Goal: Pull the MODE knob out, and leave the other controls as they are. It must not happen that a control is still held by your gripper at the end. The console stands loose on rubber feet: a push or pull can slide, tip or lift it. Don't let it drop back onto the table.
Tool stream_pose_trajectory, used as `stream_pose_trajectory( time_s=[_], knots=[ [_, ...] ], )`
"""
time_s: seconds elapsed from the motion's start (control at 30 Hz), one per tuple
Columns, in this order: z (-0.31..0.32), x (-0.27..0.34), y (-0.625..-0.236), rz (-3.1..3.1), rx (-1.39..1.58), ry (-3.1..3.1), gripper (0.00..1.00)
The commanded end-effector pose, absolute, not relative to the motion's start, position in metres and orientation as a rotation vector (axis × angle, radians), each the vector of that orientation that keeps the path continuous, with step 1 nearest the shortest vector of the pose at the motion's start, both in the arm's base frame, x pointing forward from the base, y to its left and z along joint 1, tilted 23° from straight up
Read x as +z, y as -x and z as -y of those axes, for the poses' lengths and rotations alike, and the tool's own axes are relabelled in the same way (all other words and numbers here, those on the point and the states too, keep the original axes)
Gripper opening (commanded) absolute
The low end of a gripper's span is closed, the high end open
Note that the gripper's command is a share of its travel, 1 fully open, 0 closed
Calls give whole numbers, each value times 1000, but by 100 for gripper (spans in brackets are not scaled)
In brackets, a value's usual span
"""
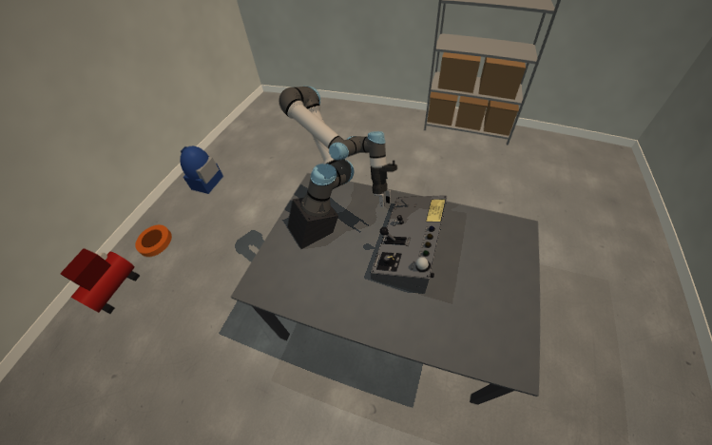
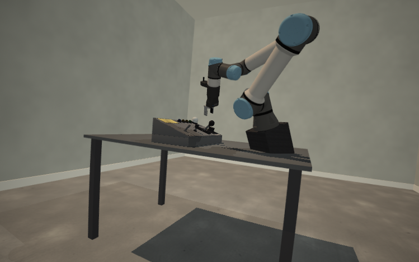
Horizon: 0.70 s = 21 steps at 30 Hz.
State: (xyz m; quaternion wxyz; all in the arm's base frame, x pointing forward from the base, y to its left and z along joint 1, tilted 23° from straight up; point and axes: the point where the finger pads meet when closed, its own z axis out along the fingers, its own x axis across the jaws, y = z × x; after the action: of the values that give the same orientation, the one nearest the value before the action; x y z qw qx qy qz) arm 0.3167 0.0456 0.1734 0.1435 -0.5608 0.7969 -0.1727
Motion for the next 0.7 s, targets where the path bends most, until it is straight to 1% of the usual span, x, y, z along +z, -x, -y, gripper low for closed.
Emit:
stream_pose_trajectory(
  time_s=[0.0, 0.67],
  knots=[
    [-24, 172, -320, -2343, -420, 1623, 100],
    [56, 187, -322, -2392, -132, 1496, 100]
  ],
)
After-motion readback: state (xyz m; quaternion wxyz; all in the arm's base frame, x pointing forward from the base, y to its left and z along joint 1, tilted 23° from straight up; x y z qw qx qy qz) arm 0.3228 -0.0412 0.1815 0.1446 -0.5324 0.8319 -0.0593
